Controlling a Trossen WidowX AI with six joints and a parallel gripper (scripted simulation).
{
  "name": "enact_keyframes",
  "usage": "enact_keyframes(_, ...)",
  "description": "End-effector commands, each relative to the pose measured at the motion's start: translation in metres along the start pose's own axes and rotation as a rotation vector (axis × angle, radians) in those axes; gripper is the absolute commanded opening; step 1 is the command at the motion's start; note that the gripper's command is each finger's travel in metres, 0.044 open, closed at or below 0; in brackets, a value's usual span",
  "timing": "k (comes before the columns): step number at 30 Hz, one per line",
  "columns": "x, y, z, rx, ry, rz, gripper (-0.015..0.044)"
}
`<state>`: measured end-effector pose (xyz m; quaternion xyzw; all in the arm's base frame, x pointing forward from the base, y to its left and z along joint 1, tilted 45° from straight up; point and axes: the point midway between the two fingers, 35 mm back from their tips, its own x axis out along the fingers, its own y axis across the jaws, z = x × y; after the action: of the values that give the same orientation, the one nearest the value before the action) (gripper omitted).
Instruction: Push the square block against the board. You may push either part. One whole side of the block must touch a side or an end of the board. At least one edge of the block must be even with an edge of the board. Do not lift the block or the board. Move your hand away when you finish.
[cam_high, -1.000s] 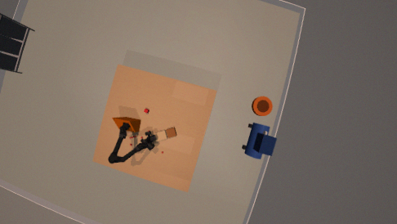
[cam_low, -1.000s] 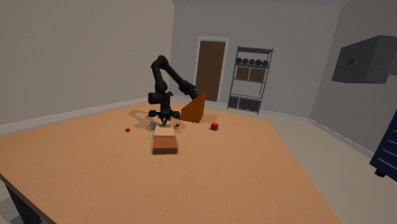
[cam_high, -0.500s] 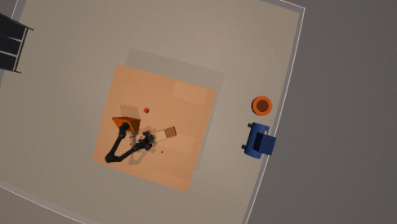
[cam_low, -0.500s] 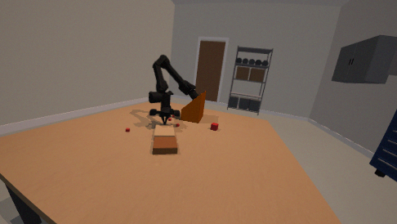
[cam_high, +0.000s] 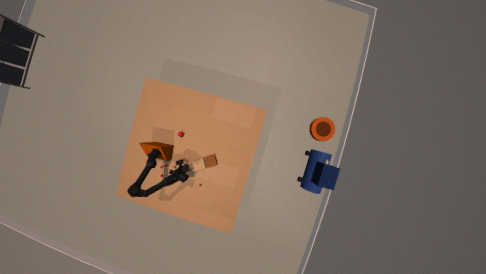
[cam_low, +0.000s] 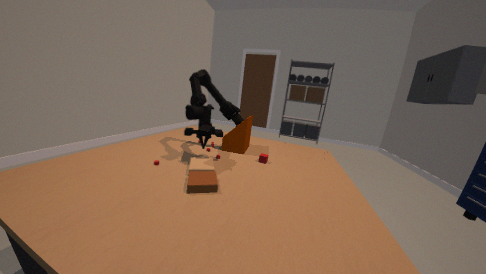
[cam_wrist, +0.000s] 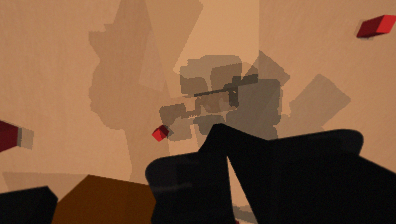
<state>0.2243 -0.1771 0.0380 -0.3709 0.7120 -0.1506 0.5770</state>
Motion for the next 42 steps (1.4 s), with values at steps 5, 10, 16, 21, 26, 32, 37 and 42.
enact_keyframes(5,0.045,-0.001,0.005,0.002,0.004,-0.004,0.0000)
enact_keyframes(10,0.054,-0.001,0.004,0.002,0.005,-0.005,0.0000)
enact_keyframes(16,0.054,-0.002,0.009,0.002,0.004,-0.005,0.0000)
enact_keyframes(21,0.054,-0.003,0.016,0.002,0.004,-0.004,0.0000)
enact_keyframes(26,0.054,-0.003,0.022,0.003,0.003,-0.003,0.0000)
enact_keyframes(32,0.054,-0.004,0.029,0.003,0.003,-0.003,0.0000)
enact_keyframes(37,0.054,-0.004,0.036,0.004,0.002,-0.002,0.0000)
enact_keyframes(42,0.054,-0.004,0.042,0.004,0.002,-0.002,0.0000)
